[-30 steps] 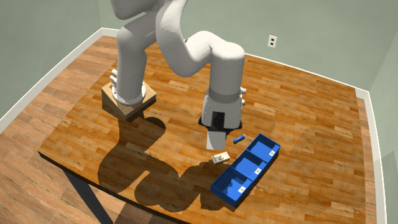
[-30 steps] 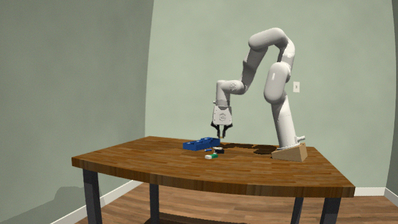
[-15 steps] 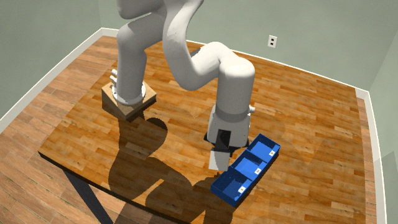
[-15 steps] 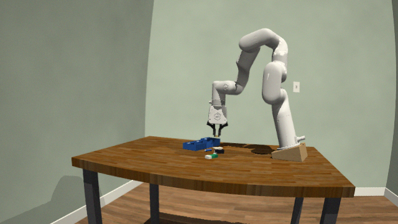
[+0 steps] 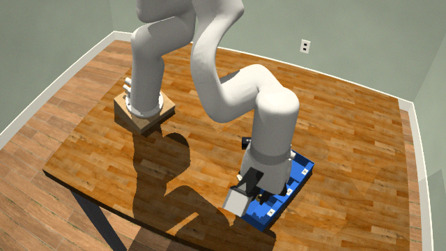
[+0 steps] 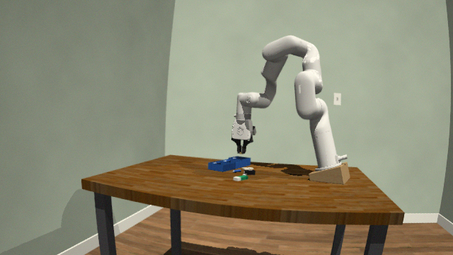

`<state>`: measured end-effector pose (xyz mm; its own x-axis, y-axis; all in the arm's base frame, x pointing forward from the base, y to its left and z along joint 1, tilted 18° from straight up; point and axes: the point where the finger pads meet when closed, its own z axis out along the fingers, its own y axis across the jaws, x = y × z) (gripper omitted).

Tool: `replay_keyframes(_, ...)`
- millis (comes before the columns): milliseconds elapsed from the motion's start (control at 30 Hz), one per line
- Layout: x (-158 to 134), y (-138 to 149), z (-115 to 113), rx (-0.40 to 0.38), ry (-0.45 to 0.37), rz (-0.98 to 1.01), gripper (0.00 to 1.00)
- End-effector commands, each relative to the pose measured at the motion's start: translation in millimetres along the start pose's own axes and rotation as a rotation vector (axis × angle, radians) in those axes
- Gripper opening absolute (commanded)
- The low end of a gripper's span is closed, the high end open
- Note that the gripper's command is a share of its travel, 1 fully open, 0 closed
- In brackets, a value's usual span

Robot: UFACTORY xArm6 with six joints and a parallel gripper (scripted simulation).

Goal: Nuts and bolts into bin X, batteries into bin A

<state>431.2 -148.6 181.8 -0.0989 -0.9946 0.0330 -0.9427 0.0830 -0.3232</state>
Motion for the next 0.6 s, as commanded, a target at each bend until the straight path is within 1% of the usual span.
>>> replay_keyframes(0,3.6,-7.3,0.2,-0.013,0.006,0.117,0.00)
replay_keyframes(567,-0.6,-2.1,0.1,-0.013,0.006,0.117,0.00)
